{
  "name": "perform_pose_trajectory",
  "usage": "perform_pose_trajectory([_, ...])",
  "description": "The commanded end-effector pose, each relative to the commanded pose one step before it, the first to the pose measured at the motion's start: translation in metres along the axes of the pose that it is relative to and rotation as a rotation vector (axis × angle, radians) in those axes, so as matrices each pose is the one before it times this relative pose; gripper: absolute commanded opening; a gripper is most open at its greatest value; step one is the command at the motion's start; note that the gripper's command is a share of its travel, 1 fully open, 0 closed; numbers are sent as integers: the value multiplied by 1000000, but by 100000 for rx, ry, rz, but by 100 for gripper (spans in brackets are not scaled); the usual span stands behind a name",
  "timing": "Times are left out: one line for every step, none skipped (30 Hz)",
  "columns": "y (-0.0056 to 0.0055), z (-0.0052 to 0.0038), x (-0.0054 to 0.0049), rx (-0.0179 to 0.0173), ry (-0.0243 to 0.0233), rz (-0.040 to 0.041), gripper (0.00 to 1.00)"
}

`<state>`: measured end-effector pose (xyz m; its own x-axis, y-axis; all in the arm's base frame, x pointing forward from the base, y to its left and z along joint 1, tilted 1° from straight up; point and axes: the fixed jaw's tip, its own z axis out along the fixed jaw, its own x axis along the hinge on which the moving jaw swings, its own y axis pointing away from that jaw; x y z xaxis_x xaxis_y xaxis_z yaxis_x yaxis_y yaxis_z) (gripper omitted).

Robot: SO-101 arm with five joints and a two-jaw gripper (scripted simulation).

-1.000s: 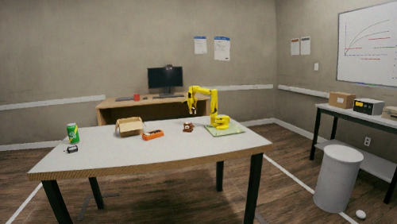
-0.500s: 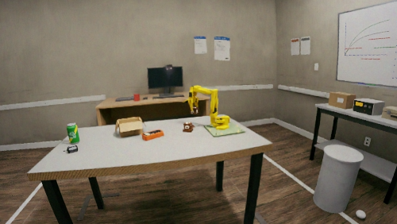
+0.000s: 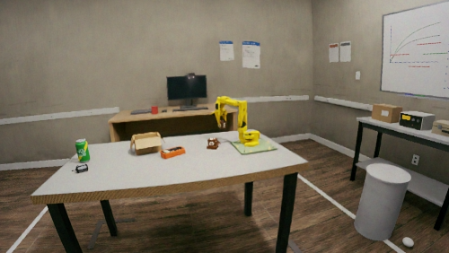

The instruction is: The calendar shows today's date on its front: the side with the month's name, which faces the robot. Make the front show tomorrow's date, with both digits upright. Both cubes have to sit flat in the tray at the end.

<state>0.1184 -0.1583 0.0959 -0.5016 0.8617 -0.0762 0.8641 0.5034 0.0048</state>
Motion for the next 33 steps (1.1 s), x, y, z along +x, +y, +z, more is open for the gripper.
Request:
perform_pose_trajectory([-1925,-990,3692,25,869,379,0])
perform_pose_trajectory([0,0,0,0,0,0,0])
perform_pose_trajectory([-1,16,14,0,13,-1,0])
perform_pose_trajectory([-6,103,89,6,69,0,0])
perform_pose_trajectory([-12,249,207,13,179,3,0])
perform_pose_trajectory([-19,456,389,23,324,0,0])
perform_pose_trajectory([-31,695,587,35,493,0,0])
perform_pose_trajectory([-43,962,805,48,682,0,0])
perform_pose_trajectory([-61,1227,1043,61,873,3,0])
perform_pose_trajectory([11,1501,145,26,368,3,0])
perform_pose_trajectory([37,1759,-142,16,223,0,0])
perform_pose_trajectory([38,2005,-145,19,258,3,0])
perform_pose_trajectory([45,2216,-124,19,283,3,0])
perform_pose_trajectory([40,2391,-109,19,305,3,0])
perform_pose_trajectory([47,2531,-82,26,324,0,0])
perform_pose_trajectory([36,2629,-48,23,333,3,0])
perform_pose_trajectory([43,2680,-6,26,342,3,0])
perform_pose_trajectory([0,0,0,0,0,0,0])
perform_pose_trajectory([0,0,0,0,0,0,0])
perform_pose_trajectory([38,2678,35,22,340,3,0])
perform_pose_trajectory([28,2630,70,25,333,3,0])
perform_pose_trajectory([34,2535,105,25,324,3,0])
perform_pose_trajectory([23,2404,130,22,305,3,0])
perform_pose_trajectory([23,2219,152,19,283,3,0])
perform_pose_trajectory([17,2010,159,19,258,0,0])
perform_pose_trajectory([10,1765,162,19,226,3,0])
perform_pose_trajectory([16,1506,149,13,192,0,0])
perform_pose_trajectory([3,1236,127,13,157,3,0])
perform_pose_trajectory([9,959,112,10,123,0,0])
perform_pose_trajectory([2,694,80,6,88,0,0])
perform_pose_trajectory([1,459,53,3,60,3,0])
perform_pose_trajectory([7,254,31,3,31,0,0])
perform_pose_trajectory([0,97,14,0,13,0,0])
